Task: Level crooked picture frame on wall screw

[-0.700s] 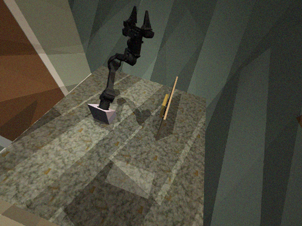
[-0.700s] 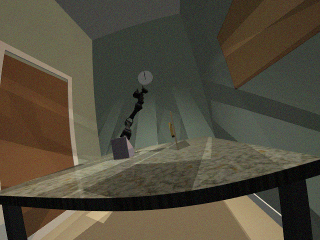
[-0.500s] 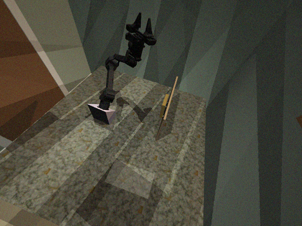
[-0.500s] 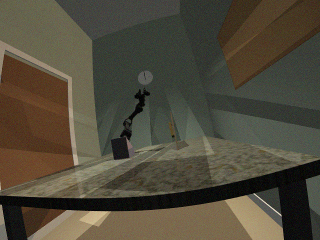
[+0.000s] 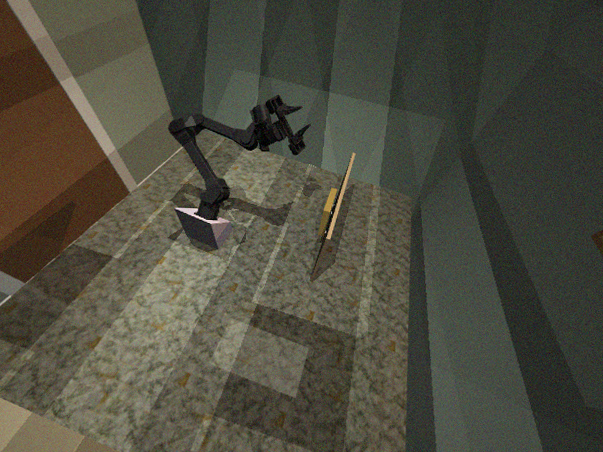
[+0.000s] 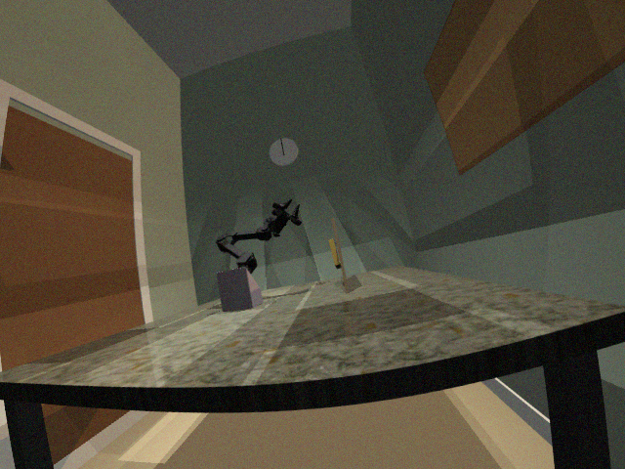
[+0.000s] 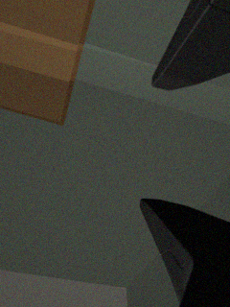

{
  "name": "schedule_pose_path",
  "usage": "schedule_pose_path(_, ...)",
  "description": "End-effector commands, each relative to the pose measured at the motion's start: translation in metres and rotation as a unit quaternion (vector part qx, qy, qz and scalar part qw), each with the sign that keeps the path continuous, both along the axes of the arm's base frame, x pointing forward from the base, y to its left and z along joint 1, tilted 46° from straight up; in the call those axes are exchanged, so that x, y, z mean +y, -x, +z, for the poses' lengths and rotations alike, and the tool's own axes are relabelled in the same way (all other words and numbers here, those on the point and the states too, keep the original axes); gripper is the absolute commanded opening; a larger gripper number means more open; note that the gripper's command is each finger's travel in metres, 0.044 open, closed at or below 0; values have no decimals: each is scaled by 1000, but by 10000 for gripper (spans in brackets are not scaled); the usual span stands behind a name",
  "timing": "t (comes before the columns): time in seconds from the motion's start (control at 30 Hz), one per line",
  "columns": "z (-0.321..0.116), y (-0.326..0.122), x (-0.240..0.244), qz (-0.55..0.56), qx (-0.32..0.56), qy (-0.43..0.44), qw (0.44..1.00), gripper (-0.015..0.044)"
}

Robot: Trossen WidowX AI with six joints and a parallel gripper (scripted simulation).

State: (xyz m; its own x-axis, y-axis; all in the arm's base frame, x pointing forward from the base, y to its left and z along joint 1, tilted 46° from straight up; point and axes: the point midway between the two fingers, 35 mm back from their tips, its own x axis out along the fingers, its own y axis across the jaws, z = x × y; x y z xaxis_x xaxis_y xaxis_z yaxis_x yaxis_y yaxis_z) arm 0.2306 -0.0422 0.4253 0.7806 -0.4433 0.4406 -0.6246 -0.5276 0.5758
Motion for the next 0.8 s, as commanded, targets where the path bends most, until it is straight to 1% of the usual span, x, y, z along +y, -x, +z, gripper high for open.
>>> schedule_pose_path(0.0,-38,4,30,68,51,-4,996,260)
schedule_pose_path(0.2,-105,18,78,179,135,16,974,260)
schedule_pose_path(0.4,-171,40,117,276,205,63,937,260)
schedule_pose_path(0.47,-178,42,121,286,212,69,932,260)
schedule_pose_path(0.77,-178,42,121,286,212,69,932,260)
